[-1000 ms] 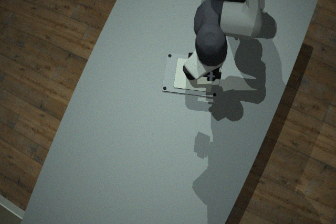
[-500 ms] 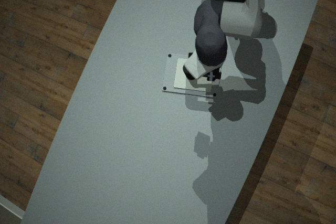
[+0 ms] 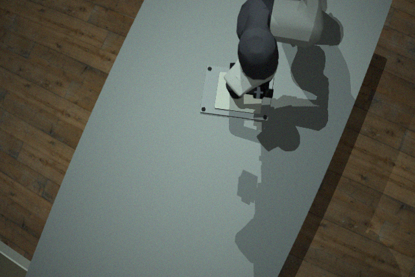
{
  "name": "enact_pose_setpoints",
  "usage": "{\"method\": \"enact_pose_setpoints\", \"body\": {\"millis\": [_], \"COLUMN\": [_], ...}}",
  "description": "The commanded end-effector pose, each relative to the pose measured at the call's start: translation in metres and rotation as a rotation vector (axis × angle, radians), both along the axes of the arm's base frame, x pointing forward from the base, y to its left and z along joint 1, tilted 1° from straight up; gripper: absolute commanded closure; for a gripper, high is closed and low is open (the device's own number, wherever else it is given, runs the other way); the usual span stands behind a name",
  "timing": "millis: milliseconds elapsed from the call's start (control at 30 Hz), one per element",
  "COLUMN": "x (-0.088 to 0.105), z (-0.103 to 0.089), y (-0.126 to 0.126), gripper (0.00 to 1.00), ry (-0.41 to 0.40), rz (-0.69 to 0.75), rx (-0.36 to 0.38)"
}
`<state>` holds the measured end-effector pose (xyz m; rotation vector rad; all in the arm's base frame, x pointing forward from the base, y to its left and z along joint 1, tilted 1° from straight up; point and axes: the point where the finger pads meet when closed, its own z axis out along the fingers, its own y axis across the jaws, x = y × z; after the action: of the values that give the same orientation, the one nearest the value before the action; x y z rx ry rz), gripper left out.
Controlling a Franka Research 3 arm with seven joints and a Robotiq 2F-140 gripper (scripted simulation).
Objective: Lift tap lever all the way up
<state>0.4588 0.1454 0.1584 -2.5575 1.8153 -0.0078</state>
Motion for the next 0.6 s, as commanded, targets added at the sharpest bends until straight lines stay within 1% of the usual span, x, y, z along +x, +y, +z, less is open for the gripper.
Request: {"method": "enact_pose_setpoints", "body": {"millis": [0,167,567], "x": [0.0022,0.0030,0.0031], "z": [0.0100,0.0142,0.0145], "y": [-0.0053,-0.0076,-0.0078], "gripper": [0.90,0.90,0.90], "ry": [-0.002,-0.002,-0.002], "rz": [0.001,0.001,0.001], "rx": [0.000,0.000,0.000]}}
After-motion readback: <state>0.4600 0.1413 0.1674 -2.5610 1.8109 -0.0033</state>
